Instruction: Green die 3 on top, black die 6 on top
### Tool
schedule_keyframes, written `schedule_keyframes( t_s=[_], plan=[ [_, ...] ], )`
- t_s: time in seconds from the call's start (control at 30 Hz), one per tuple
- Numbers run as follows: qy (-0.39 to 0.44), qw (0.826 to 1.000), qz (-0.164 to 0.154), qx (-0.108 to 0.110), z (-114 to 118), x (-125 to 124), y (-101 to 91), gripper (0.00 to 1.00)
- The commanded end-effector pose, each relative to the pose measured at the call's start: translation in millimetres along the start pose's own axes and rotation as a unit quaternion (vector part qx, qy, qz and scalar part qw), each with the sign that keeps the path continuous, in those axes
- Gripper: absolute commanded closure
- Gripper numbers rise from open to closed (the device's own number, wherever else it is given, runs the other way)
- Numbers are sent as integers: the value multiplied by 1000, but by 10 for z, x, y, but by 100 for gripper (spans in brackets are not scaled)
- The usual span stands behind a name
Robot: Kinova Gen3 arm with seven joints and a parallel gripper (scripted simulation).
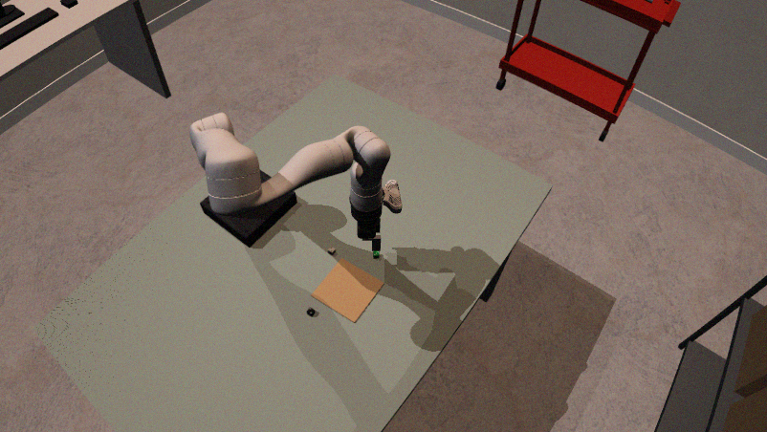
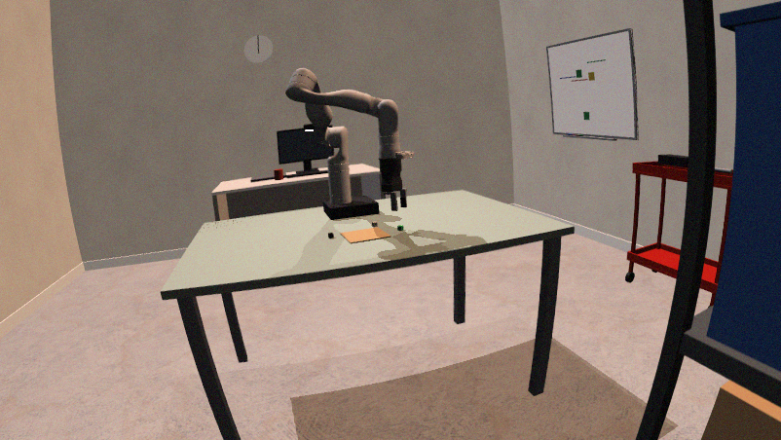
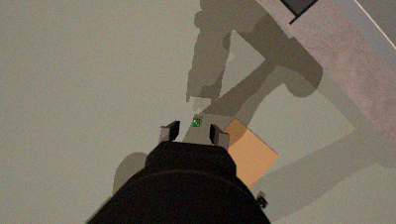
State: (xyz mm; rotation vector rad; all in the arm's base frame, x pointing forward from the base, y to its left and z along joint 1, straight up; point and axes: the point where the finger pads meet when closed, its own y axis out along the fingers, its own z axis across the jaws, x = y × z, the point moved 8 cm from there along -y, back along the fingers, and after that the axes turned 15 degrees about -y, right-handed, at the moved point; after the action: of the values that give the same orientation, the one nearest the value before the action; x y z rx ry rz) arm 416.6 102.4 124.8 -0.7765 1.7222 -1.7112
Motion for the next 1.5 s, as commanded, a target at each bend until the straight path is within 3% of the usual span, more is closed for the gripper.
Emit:
schedule_keyframes(
  t_s=[0.0, 0.1, 0.13, 1.47],
  plan=[
    [-1, 1000, 1, 0, 2, -2, -6, 0],
    [-1, 1000, 1, 0, 2, -2, -6, 0],
    [-1, 1000, 1, 0, 2, -2, -6, 36],
    [-2, 1000, 1, 0, 2, -2, -1, 36]
  ],
)
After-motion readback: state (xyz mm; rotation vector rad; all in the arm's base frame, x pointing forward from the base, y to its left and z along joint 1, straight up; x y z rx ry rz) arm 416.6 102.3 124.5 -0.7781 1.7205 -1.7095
